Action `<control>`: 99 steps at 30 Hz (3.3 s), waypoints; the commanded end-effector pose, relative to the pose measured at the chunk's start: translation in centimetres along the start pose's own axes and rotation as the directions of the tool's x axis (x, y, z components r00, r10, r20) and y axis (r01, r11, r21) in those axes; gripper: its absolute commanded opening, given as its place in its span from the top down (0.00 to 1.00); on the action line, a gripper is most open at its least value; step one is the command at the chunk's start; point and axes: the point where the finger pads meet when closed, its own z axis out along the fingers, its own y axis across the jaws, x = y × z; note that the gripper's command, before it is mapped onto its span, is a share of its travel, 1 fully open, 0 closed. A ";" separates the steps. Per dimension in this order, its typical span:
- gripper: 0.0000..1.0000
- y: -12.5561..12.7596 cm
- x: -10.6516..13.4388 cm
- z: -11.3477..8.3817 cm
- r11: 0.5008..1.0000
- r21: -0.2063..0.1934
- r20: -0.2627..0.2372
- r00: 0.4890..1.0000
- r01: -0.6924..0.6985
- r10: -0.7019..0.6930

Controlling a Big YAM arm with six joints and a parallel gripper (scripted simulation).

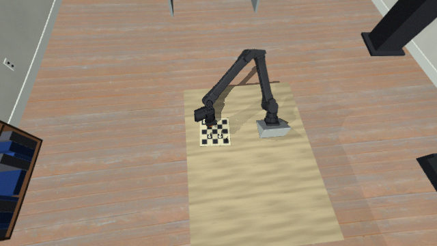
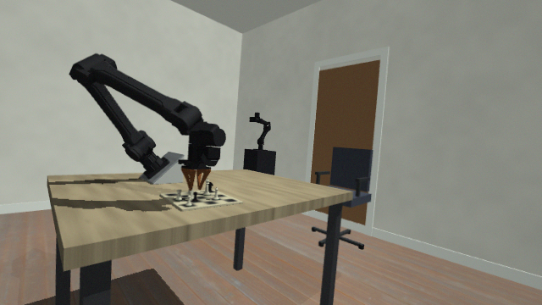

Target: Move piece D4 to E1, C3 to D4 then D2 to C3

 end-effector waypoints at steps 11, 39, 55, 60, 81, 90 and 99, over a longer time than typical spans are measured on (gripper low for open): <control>0.68 -0.4 -0.5 2.9 1.000 0.003 -0.006 1.000 -0.005 0.005; 0.68 -0.5 -0.5 3.4 1.000 0.003 -0.008 1.000 -0.006 0.006; 1.00 -0.5 -0.5 3.4 1.000 0.003 -0.008 1.000 -0.006 0.006; 1.00 -0.5 -0.5 3.4 1.000 0.003 -0.008 1.000 -0.006 0.006; 1.00 -0.5 -0.5 3.4 1.000 0.003 -0.008 1.000 -0.006 0.006; 1.00 -0.6 -0.5 3.2 1.000 0.003 -0.010 1.000 -0.007 0.007; 1.00 -0.5 -2.1 -2.5 0.999 -0.013 0.053 0.998 -0.031 0.032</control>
